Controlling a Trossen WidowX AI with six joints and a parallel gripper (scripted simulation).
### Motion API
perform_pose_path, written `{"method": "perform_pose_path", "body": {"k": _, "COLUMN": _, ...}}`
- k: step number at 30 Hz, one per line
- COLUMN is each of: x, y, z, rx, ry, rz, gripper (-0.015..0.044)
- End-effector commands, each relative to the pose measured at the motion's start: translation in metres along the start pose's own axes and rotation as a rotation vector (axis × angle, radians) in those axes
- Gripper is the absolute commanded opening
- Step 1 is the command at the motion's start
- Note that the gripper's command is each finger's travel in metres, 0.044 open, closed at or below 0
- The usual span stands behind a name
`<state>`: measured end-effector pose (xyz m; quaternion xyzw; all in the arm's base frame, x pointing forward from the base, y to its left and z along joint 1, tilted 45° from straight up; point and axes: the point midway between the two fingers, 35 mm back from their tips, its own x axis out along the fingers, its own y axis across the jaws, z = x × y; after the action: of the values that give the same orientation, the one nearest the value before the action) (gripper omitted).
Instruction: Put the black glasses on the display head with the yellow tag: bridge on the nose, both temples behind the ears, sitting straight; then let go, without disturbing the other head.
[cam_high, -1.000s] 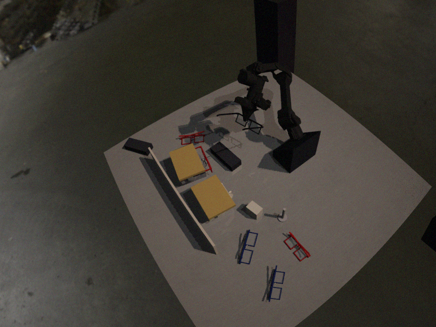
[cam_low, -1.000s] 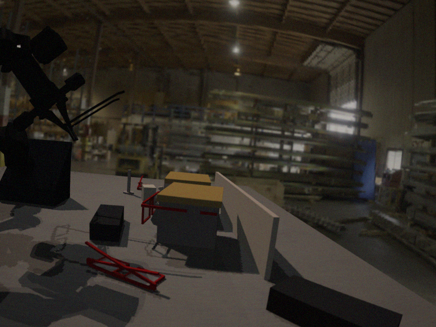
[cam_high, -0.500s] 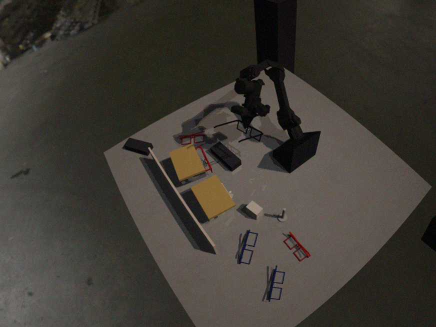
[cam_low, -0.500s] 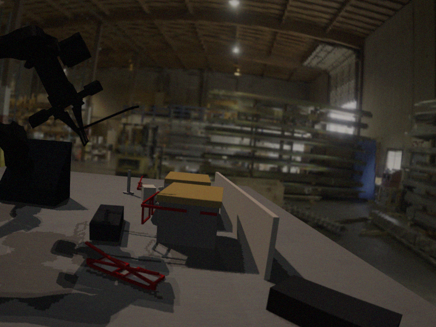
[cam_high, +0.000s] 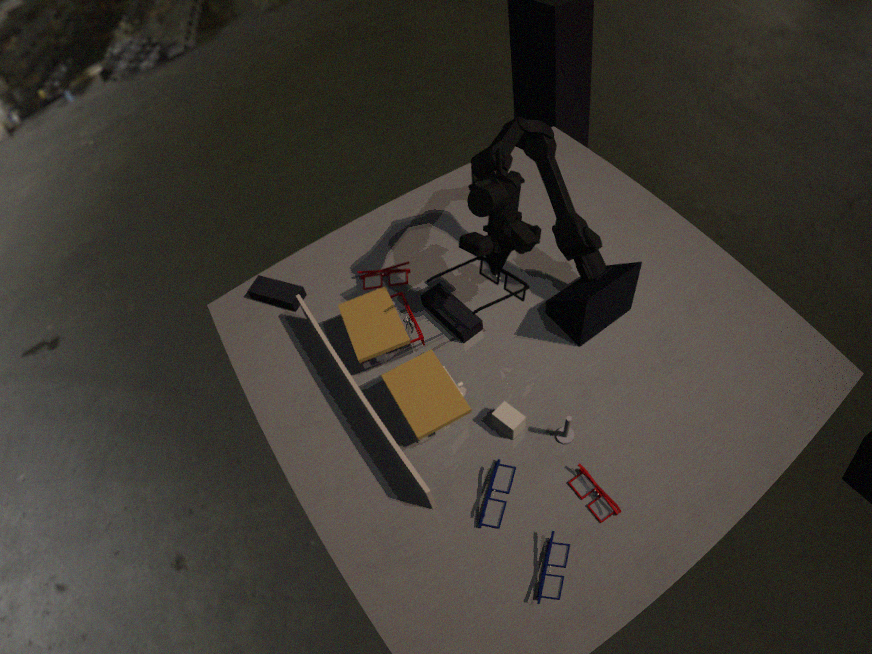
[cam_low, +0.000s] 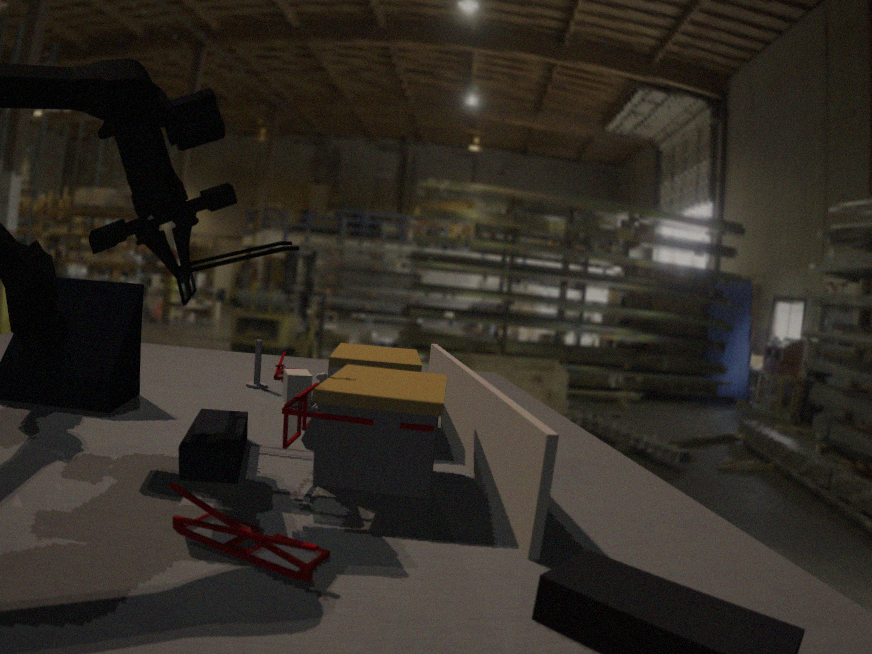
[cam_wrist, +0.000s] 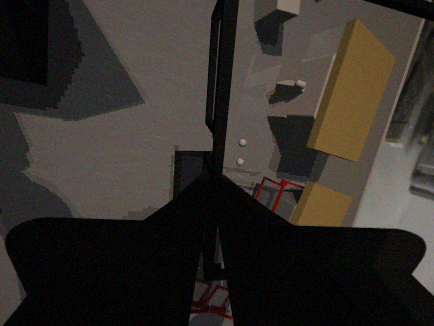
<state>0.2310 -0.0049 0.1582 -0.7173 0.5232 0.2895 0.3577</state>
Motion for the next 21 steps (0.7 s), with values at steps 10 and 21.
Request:
{"method": "perform_pose_path", "body": {"k": 10, "x": 0.027, "y": -0.01, "z": 0.032, "rx": 0.09, "ry": 0.035, "rz": 0.143, "gripper": 0.0}}
{"method": "perform_pose_path", "body": {"k": 21, "x": 0.051, "y": -0.012, "z": 0.058, "rx": 0.158, "ry": 0.092, "rz": 0.246, "gripper": 0.0}}
